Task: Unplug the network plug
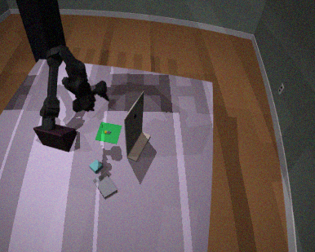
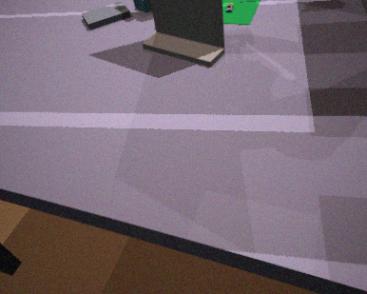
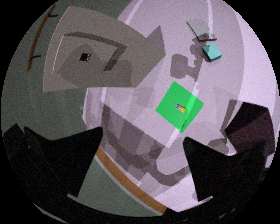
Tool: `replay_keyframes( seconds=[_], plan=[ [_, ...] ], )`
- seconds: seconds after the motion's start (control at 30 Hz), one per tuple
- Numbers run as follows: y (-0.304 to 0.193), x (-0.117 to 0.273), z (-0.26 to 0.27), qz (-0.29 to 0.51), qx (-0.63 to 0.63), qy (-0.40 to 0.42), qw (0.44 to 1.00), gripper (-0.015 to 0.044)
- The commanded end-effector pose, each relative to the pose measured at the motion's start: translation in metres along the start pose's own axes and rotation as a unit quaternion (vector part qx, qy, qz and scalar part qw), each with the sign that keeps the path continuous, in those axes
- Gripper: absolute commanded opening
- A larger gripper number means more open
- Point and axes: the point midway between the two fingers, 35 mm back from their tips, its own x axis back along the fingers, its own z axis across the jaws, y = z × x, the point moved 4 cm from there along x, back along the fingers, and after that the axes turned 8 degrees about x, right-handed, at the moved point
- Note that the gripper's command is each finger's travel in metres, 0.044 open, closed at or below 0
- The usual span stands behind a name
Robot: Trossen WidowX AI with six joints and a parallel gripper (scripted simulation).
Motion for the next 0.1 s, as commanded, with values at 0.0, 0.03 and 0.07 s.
replay_keyframes(
  seconds=[0.0,0.03,0.07],
  plan=[
    [-0.0003,0.0002,0.0006,0.001,0.002,0.002,1.000,0.0440],
    [-0.0003,0.0002,0.0006,0.001,0.002,0.002,1.000,0.0440],
    [-0.0003,0.0002,0.0006,0.001,0.002,0.002,1.000,0.0440]
  ],
)
